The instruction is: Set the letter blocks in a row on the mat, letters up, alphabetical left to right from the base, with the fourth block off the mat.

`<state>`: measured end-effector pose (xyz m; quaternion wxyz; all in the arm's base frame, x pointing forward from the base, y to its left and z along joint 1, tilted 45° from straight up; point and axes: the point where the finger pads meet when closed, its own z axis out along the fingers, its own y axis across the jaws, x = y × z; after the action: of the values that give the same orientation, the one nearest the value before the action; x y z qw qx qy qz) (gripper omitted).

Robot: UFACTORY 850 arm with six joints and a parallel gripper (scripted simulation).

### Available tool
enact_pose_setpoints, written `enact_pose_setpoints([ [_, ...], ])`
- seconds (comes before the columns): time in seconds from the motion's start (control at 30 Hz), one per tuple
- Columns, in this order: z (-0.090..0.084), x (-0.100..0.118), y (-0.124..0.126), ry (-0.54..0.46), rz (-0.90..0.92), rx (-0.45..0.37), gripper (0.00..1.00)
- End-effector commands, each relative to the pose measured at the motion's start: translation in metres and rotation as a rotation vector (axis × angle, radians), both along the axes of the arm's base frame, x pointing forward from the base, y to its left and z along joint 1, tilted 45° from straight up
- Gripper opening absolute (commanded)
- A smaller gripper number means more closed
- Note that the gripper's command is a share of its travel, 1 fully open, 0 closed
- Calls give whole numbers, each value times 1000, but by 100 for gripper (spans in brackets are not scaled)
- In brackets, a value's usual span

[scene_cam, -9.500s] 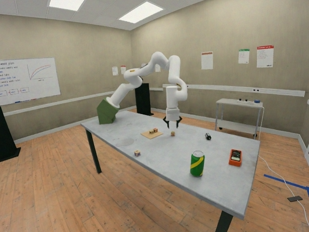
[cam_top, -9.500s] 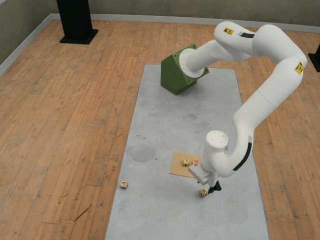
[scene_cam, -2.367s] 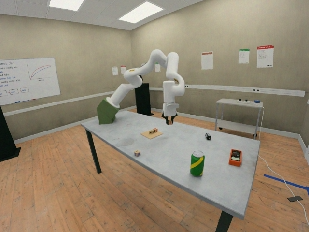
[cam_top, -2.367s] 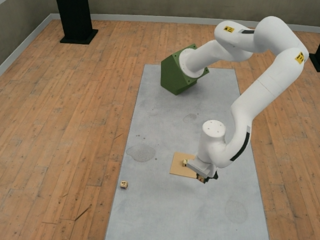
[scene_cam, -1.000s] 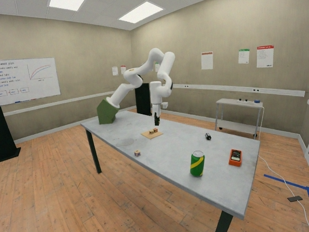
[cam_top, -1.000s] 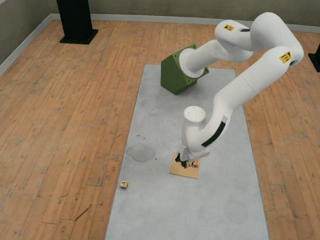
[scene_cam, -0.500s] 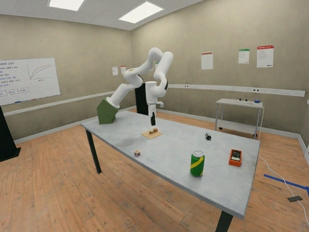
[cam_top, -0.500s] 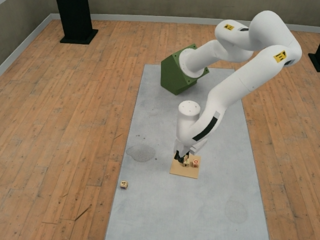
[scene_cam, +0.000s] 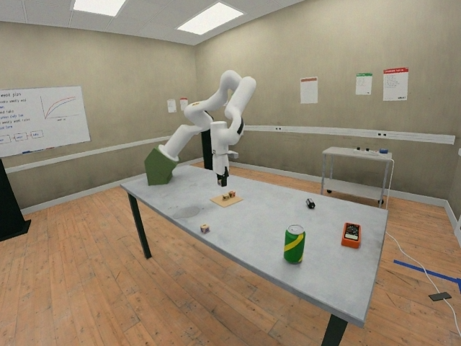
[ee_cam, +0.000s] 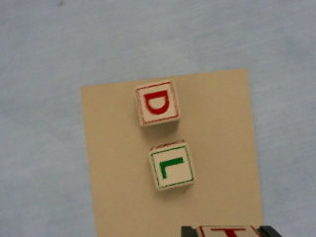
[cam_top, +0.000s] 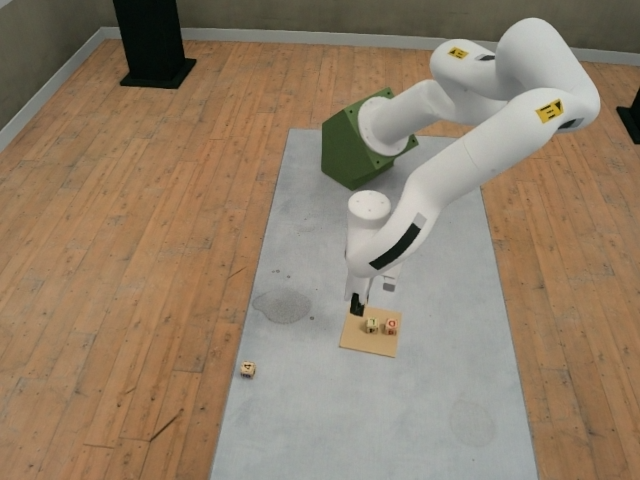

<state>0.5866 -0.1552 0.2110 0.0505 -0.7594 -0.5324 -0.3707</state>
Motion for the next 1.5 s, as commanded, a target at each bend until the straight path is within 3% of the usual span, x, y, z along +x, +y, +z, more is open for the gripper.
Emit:
enact_pose_setpoints([
  [0.0, -6, -7, -3, -79, 84, -65, 28],
  [0.33, -10, -13, -5, -120, 145, -110, 28],
  [1.0, -12, -12, -4, -123, 148, -113, 28],
  [1.47, -41, 9, 15, -124, 149, -113, 28],
])
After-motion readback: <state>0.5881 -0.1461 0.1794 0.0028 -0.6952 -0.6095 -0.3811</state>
